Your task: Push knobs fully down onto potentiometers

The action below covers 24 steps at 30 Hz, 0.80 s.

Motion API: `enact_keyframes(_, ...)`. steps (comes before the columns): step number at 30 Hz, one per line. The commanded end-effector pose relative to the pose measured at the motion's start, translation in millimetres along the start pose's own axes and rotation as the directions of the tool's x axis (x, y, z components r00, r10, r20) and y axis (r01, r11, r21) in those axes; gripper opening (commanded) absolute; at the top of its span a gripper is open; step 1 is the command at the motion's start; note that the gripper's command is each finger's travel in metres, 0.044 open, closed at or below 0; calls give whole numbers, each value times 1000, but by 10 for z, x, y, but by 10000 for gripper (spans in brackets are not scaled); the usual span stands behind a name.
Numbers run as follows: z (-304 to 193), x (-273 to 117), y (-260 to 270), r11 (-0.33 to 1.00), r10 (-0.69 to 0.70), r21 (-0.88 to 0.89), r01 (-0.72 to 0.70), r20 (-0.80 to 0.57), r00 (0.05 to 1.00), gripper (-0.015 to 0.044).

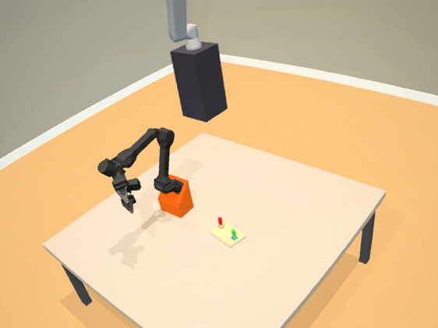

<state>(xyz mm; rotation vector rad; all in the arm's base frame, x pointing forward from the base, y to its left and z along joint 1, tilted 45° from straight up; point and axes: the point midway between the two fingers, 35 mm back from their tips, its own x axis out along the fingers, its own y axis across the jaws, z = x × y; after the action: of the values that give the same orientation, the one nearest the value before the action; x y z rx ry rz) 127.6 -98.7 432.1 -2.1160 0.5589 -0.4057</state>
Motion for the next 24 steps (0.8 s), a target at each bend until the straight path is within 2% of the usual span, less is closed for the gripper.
enact_keyframes(1, -2, 3, 4, 1000, 1, 6, -1, 1, 1000, 374)
enact_keyframes(8, -53, 143, 167, 975, 34, 216, -40, 34, 999, 190)
enact_keyframes(15, -64, 331, 373, 896, 85, 429, -112, 82, 993, 6)
enact_keyframes(24, 42, 616, 660, 725, 164, 646, -238, 174, 971, 0)
